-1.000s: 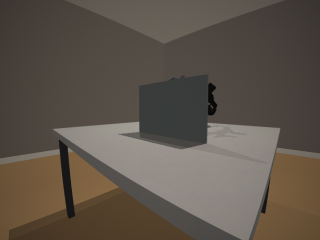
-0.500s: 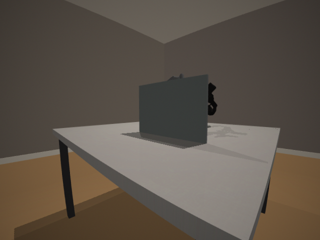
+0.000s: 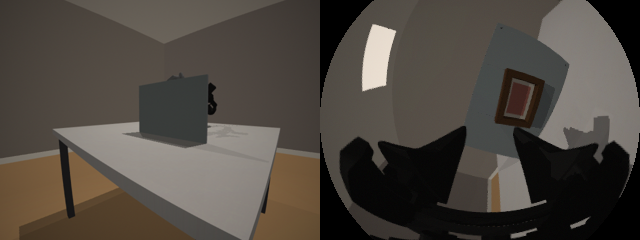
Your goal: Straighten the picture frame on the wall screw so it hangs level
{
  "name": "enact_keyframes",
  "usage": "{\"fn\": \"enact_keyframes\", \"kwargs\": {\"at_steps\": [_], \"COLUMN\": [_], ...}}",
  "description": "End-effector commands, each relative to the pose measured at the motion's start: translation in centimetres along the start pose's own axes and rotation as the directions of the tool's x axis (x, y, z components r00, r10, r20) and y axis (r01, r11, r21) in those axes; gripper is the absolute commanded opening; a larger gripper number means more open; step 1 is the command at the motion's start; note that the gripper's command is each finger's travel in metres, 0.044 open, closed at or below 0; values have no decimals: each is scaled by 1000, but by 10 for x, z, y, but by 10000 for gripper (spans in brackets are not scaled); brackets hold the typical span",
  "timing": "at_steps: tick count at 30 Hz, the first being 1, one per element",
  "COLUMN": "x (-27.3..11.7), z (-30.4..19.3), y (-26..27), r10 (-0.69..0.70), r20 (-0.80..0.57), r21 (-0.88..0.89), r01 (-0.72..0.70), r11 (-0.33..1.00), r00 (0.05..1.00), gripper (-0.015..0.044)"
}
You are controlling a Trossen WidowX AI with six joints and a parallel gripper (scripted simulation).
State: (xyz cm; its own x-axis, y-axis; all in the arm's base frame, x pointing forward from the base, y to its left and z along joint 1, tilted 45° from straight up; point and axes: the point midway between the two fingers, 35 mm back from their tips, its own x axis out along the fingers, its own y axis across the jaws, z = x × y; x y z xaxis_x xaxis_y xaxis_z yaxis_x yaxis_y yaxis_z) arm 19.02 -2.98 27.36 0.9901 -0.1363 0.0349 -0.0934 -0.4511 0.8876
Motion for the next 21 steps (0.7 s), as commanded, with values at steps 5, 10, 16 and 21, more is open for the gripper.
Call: {"fn": "enact_keyframes", "kwargs": {"at_steps": [5, 10, 16, 21], "x": [51, 59, 59, 59], "z": [1, 0, 0, 2], "y": [-32, -41, -41, -42], "r10": [-11, -10, -10, -11], "r20": [3, 2, 2, 2], "r21": [126, 155, 155, 155], "r01": [11, 10, 10, 10], "r11": [992, 988, 988, 988], "r00": [1000, 1000, 1000, 1000], "gripper": [260, 260, 260, 260]}}
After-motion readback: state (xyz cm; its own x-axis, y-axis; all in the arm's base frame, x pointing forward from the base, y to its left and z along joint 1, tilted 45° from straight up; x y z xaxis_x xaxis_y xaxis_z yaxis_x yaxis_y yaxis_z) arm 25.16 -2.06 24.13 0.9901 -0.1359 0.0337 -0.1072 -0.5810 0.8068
